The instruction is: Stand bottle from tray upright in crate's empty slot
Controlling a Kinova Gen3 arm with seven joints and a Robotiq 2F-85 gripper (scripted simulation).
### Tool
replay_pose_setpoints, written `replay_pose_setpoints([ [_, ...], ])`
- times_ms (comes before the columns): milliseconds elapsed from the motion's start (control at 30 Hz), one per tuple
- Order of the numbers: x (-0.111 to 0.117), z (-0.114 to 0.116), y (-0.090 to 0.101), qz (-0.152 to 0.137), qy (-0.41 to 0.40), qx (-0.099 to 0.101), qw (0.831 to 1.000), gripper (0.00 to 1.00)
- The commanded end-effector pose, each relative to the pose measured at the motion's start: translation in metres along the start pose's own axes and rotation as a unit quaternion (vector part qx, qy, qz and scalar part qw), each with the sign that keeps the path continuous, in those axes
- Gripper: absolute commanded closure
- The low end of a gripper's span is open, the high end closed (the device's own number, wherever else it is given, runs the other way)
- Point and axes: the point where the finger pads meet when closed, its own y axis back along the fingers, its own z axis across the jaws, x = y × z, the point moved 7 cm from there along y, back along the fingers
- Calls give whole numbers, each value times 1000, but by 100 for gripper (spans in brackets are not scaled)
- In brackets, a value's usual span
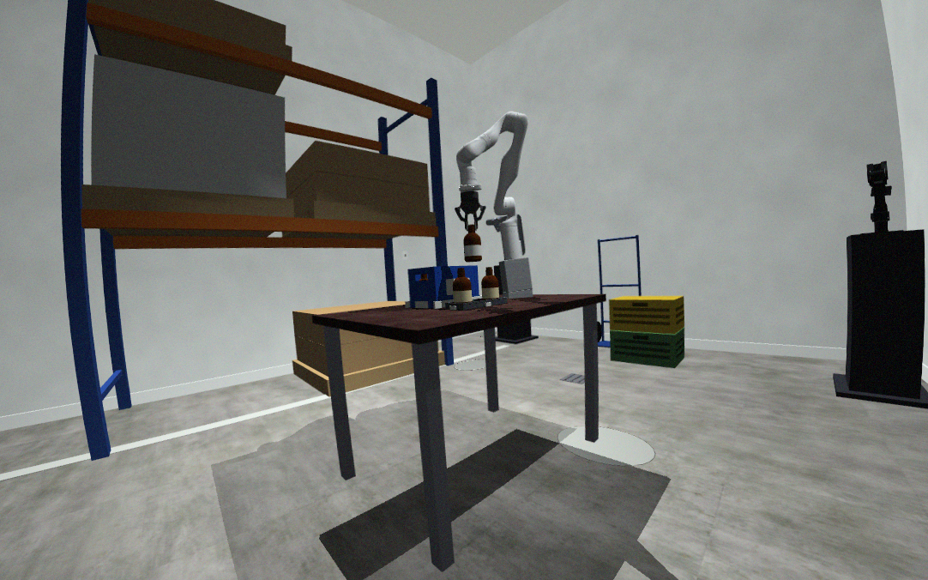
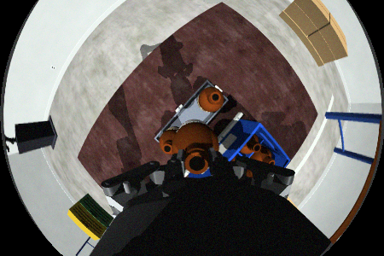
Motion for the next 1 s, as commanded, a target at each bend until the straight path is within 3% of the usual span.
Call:
replay_pose_setpoints([
  [0, -4, 1, 1, 2, -2, 1, 1000, 100],
  [967, -59, 14, 1, 2, -2, 1, 1000, 100],
])
